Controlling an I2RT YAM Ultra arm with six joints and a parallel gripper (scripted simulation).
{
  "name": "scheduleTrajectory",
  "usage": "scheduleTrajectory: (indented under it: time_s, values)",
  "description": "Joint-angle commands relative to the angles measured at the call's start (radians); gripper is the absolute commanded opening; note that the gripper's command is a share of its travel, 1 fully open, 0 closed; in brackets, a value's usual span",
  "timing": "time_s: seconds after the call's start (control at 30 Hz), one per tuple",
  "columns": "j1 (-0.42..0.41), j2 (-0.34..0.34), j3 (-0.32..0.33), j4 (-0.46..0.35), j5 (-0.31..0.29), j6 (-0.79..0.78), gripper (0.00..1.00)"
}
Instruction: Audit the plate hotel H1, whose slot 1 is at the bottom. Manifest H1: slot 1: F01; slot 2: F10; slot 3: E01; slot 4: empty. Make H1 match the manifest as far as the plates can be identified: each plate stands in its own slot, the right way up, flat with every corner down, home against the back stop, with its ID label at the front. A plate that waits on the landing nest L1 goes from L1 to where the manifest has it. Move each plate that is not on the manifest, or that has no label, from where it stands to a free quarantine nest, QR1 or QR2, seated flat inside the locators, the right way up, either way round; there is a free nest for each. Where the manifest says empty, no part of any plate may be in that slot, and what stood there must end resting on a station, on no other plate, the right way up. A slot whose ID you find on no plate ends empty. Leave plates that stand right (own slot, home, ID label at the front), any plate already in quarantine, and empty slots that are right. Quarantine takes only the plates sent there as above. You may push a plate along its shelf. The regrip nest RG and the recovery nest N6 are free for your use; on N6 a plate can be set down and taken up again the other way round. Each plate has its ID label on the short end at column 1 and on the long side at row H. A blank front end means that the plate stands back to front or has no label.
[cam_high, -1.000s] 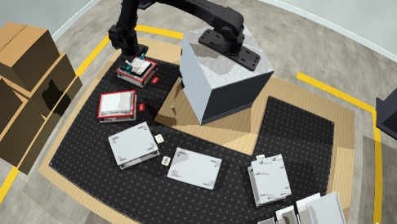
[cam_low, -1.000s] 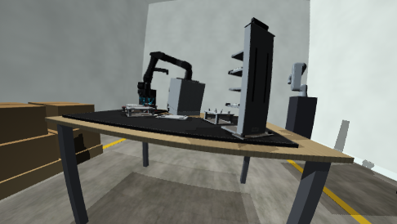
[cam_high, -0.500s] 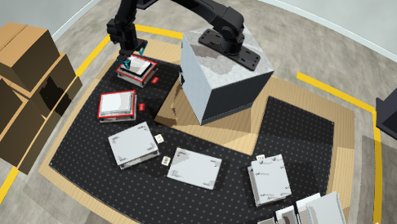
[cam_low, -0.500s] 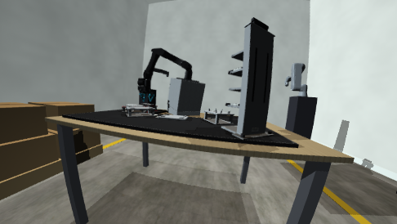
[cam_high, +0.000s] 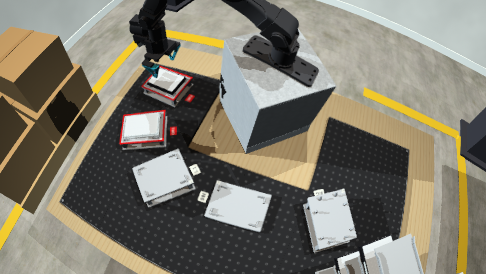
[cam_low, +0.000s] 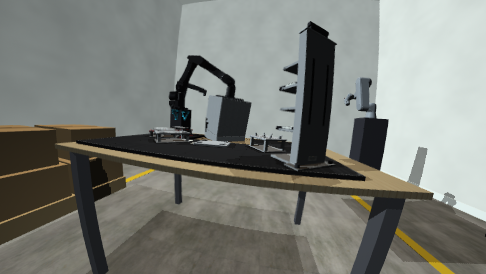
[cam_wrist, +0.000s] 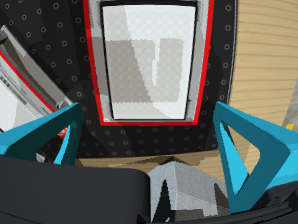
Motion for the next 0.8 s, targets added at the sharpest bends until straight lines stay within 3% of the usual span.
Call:
scheduleTrajectory:
  time_s: [0.0, 0.77]
  values:
    - [-0.009, -0.042, 0.002, -0.021, 0.001, -0.006, 1.0]
    - [-0.026, -0.171, 0.002, -0.152, 0.003, -0.022, 1.0]
